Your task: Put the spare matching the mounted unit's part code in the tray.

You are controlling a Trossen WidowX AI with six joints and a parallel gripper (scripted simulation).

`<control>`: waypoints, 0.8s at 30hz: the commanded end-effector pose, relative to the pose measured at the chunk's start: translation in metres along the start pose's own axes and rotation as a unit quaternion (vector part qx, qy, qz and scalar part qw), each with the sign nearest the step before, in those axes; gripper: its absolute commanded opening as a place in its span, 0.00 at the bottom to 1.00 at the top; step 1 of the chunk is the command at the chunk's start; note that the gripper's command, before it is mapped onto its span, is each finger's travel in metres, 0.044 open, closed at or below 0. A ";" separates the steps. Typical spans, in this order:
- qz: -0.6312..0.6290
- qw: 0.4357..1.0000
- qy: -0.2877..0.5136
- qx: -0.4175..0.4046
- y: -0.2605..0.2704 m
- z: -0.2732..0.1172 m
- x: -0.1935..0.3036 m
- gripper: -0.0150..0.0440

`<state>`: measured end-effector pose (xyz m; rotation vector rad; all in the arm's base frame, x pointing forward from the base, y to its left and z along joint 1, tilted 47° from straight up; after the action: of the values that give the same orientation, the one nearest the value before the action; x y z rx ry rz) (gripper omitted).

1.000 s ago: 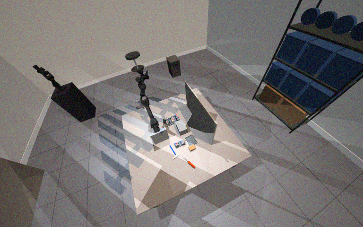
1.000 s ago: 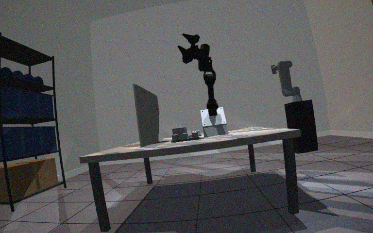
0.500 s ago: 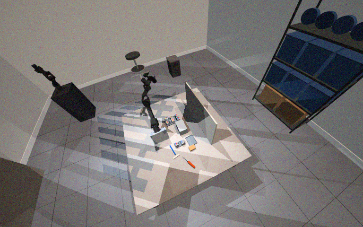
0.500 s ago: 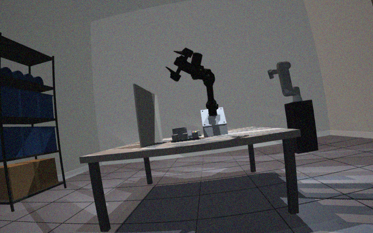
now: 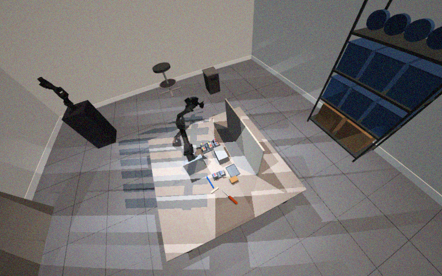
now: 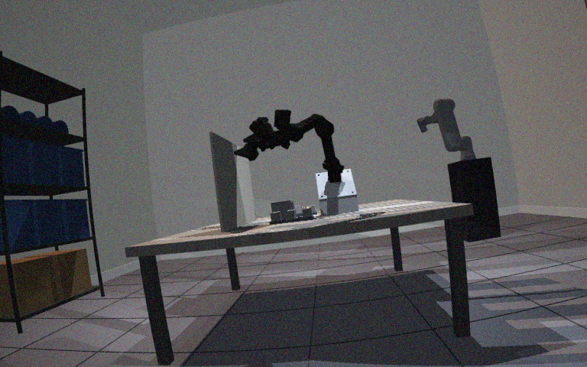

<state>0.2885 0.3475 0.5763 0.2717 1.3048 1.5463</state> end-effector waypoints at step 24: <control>-0.254 0.844 0.325 0.344 -0.343 -0.058 -0.004 1.00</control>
<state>0.4307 0.2848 0.3100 -0.1434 2.1238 0.7326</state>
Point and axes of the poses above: the point midway between the two fingers, 35 mm back from their tips, its own z axis out along the fingers, its own y axis across the jaws, x = y × z, the point moved 1 cm from there along -z, back along the fingers, and after that the axes turned 9 degrees about z, right-handed, at the moved point
